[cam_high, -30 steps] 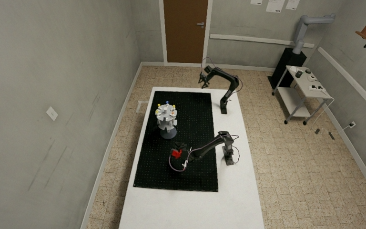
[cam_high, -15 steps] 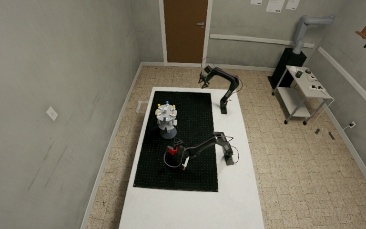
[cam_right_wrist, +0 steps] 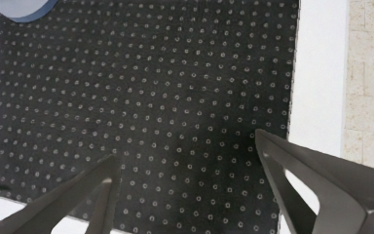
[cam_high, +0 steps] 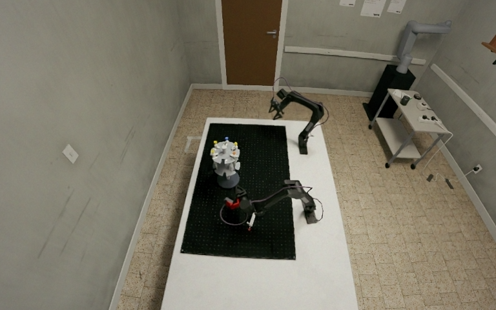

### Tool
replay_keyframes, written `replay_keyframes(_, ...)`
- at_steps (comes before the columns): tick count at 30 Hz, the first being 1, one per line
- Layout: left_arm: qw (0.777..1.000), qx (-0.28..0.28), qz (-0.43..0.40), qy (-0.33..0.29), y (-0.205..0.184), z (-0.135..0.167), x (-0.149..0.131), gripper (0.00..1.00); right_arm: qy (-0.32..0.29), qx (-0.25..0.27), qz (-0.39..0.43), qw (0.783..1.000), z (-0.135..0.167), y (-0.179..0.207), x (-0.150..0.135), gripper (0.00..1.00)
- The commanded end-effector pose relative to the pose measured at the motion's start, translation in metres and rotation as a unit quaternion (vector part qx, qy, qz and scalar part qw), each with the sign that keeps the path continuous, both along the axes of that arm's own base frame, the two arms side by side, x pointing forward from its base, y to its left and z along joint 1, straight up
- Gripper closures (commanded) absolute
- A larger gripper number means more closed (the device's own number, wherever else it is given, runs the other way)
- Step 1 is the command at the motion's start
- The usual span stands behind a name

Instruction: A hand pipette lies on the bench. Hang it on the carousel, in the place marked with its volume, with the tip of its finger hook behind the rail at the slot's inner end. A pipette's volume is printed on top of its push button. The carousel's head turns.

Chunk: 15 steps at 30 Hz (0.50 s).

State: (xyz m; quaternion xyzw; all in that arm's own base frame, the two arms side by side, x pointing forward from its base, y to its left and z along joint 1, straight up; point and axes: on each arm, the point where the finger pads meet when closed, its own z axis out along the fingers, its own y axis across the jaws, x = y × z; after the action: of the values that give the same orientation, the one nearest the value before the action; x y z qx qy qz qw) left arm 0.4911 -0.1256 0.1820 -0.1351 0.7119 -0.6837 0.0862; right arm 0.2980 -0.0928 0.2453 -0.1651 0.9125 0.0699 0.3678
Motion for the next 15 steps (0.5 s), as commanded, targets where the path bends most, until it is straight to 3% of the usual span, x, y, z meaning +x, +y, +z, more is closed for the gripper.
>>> replay_keyframes(1,0.999,-0.016,0.0,-0.029,-0.001,0.013,0.001,0.51,-0.014,-0.003,0.001,1.0,0.007,-0.003,0.004,0.0)
replay_keyframes(15,0.999,-0.014,0.001,-0.051,-0.017,0.027,0.012,0.51,-0.014,-0.003,0.001,1.0,0.007,-0.003,0.004,0.0)
